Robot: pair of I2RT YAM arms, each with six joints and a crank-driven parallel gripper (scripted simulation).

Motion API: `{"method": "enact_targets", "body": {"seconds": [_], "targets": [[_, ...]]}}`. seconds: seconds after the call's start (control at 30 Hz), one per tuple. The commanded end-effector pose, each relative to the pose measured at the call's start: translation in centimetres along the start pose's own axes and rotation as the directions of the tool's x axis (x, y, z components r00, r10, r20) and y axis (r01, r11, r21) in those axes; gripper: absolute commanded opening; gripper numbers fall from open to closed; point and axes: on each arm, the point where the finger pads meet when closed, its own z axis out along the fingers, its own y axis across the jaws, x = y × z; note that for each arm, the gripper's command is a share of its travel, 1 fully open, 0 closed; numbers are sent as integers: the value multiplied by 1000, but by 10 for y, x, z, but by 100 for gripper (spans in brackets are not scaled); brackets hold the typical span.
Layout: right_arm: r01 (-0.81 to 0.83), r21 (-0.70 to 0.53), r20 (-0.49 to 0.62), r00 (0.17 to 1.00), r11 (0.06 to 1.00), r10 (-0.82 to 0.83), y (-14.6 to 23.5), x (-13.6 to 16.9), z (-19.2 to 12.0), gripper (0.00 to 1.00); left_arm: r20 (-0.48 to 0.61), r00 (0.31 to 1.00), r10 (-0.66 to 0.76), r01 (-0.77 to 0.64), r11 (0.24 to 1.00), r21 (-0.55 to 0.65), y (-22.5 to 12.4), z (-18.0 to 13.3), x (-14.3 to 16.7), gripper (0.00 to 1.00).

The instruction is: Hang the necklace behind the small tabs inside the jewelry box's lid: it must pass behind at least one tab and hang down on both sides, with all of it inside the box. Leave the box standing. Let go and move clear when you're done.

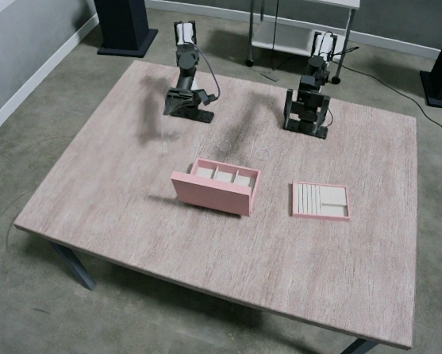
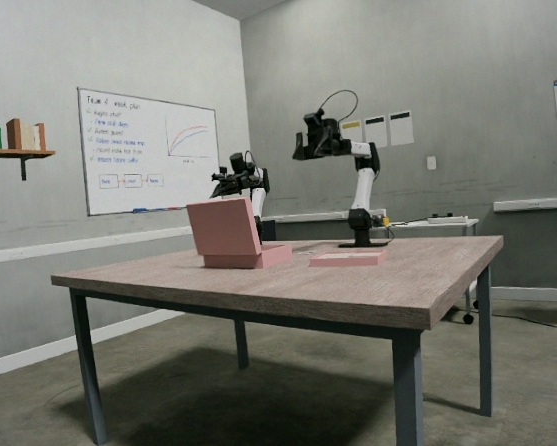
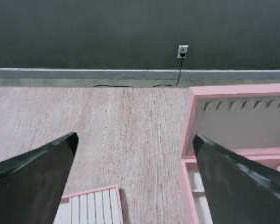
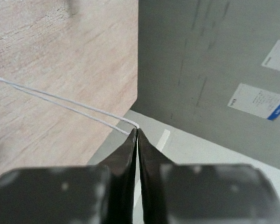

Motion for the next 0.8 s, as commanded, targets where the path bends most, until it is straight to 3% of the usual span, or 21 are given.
{"method": "enact_targets", "body": {"seconds": [0.0,0.33,0.53,0.77], "targets": [[-16,24,11,1000,1000,16,-20,-1,-11,0,18,1000,-2,2,1000,-8,2,-1,-7,100],[3,-1,2,1000,1000,-3,-37,2,-22,0,18,1000,-2,2,1000,-8,2,-1,-7,100],[-20,75,15,1000,997,19,-55,0,-29,0,18,1000,-2,2,1000,-8,2,-1,-7,100],[-16,64,8,1000,998,16,-55,0,-25,0,18,1000,-2,2,1000,-8,2,-1,-7,100]]}}
